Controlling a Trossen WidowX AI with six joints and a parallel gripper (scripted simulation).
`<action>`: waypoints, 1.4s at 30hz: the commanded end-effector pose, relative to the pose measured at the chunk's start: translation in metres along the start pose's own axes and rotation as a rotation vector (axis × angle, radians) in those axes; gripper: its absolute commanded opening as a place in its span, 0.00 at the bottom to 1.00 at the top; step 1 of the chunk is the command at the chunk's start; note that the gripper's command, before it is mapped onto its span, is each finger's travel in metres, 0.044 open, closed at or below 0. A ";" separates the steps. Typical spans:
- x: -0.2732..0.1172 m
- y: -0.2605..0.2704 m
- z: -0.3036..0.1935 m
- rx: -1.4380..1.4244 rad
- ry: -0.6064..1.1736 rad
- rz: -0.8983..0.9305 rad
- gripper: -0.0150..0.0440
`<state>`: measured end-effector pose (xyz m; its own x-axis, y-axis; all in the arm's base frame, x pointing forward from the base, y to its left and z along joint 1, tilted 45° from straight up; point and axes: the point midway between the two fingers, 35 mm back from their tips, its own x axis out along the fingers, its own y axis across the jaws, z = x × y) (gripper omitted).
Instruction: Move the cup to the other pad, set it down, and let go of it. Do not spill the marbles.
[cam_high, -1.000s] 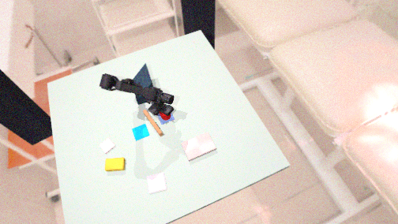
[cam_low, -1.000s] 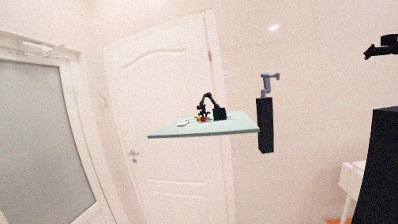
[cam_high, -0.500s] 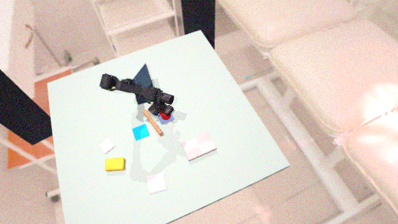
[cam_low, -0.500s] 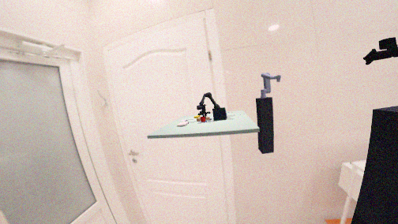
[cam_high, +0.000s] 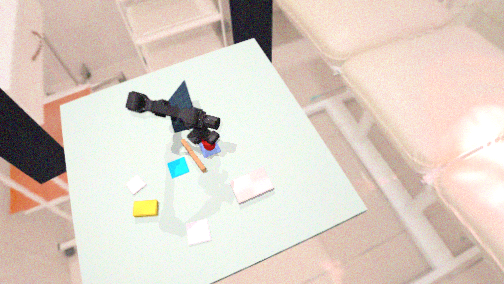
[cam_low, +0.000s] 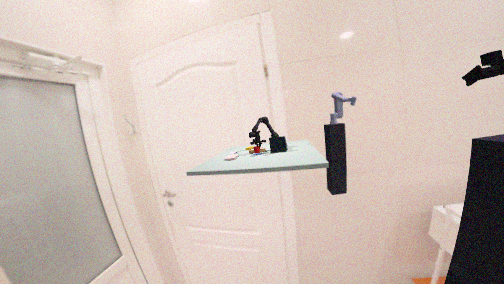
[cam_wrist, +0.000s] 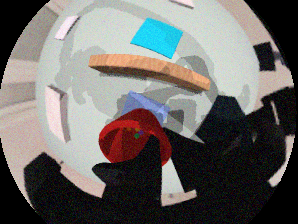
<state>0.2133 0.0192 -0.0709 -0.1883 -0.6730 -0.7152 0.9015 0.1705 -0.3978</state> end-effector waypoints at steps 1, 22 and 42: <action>-0.014 0.002 0.000 0.007 0.006 0.006 0.25; -0.046 0.003 0.001 -0.002 -0.002 0.006 0.25; -0.047 -0.004 0.021 0.001 0.000 0.004 0.25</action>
<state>0.2266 0.0405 -0.0285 -0.1840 -0.6691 -0.7200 0.9042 0.1719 -0.3909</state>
